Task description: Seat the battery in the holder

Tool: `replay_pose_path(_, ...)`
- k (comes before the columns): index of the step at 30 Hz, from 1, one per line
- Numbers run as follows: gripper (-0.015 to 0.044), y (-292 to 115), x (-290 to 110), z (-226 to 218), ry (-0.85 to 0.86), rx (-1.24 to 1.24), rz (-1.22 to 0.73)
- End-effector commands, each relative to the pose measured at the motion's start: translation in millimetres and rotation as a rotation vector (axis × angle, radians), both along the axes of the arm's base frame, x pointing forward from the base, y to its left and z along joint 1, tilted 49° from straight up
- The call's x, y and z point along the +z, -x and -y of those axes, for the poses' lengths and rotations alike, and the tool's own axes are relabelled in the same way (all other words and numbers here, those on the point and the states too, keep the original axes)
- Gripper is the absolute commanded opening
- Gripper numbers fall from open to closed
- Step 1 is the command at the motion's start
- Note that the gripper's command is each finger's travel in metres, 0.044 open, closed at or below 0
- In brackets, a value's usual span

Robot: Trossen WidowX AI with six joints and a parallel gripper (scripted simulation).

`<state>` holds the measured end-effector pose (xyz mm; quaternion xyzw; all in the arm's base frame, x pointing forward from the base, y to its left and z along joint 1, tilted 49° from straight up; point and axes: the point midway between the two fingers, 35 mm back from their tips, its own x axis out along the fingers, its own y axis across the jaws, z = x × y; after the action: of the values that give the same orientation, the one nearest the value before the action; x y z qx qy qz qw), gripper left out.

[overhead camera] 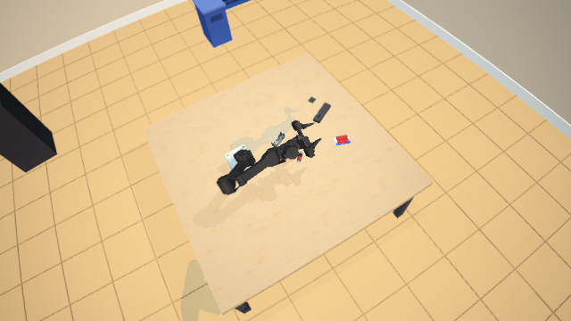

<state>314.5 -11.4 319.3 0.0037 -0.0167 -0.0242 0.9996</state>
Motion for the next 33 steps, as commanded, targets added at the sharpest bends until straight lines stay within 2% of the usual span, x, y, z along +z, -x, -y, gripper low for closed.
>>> replay_pose_path(1,0.0374,-1.6,-2.6,1.2,0.006,-0.007,-0.013)
replay_pose_path(6,0.0242,-30.5,-73.7,31.4,0.181,-0.168,-0.381)
replay_pose_path(7,0.0235,-33.4,-90.2,38.3,0.229,-0.196,-0.47)
replay_pose_path(14,0.0235,-23.4,-187.7,81.0,0.606,-0.28,-1.089)
replay_pose_path(22,0.0235,15.8,-246.7,118.2,1.088,-0.143,-1.754)
replay_pose_path(24,0.0235,18.7,-249.4,120.8,1.129,-0.12,-1.806)
replay_pose_path(33,0.0235,18.6,-253.3,124.9,1.128,-0.12,-1.806)
